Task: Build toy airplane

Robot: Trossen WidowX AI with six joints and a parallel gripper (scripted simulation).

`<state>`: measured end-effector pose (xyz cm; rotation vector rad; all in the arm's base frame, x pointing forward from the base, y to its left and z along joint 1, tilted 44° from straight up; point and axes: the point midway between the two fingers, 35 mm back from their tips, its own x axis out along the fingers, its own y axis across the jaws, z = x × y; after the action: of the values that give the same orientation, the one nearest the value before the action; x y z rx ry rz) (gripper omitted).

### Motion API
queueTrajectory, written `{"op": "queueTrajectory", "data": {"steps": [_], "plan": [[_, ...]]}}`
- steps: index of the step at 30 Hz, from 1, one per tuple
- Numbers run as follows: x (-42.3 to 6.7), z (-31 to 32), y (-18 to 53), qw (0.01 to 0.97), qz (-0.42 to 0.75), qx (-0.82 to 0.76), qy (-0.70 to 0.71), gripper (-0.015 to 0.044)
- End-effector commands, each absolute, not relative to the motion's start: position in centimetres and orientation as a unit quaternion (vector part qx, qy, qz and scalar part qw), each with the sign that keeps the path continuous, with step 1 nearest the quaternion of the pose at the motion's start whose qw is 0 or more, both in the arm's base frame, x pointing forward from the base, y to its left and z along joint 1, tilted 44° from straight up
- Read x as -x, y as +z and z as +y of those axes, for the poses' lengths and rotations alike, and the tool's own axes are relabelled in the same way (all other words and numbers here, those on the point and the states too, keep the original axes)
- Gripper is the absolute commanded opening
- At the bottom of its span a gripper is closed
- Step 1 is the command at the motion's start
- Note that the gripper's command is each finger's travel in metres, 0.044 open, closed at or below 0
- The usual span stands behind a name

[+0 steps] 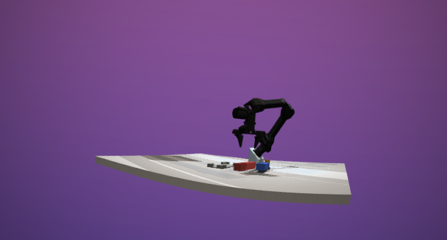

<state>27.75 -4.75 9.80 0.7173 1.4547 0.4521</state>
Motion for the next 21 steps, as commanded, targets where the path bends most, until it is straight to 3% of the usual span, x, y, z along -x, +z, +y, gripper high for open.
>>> {"op": "queueTrajectory", "data": {"steps": [1, 7, 21], "plan": [[-27.4, -5.0, 9.0, 0.663, 0.645, -0.316, 0.209, 0.0440], [-27.8, -1.5, 5.4, 0.663, 0.645, -0.317, 0.210, 0.0440], [-28.0, -0.1, 3.9, 0.663, 0.644, -0.317, 0.210, 0.0440]]}}
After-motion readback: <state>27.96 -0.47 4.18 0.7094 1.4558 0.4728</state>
